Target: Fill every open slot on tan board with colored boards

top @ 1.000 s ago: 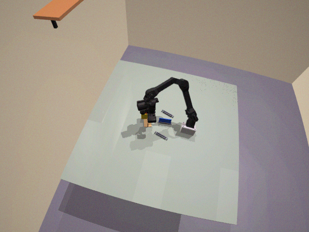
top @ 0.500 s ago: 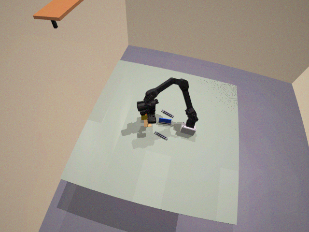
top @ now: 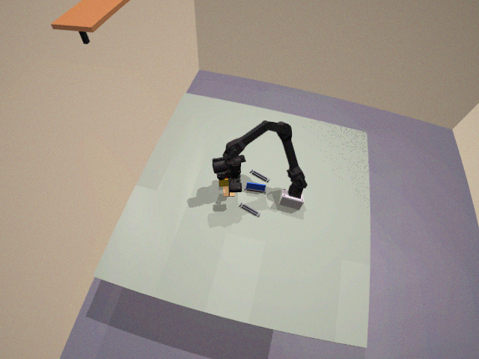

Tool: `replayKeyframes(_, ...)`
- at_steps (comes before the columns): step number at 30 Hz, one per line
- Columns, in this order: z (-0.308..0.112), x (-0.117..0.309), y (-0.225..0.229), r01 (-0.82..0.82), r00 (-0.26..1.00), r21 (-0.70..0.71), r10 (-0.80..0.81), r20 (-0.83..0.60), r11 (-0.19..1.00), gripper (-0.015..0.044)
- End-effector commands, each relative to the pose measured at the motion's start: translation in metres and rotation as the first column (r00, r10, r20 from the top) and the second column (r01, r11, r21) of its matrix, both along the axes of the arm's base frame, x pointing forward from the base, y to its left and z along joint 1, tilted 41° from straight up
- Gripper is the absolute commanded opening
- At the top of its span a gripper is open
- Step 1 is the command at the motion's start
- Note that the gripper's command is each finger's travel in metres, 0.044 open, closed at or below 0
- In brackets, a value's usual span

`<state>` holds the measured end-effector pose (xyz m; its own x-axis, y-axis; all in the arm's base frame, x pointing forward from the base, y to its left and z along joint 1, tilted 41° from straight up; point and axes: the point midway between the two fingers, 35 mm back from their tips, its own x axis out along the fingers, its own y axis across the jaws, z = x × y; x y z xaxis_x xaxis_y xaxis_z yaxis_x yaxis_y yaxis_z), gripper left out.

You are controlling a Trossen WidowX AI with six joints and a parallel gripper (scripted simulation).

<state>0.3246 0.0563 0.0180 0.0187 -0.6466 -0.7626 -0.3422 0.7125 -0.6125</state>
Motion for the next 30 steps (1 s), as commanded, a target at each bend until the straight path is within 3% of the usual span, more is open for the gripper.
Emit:
replayKeyframes(1, -0.002, 0.0, -0.002, -0.005, 1.0, -0.004, 0.005, -0.001, 1.0, 0.0)
replayKeyframes(30, -0.022, 0.001, -0.019, -0.005, 1.0, -0.005, 0.005, -0.001, 1.0, 0.0)
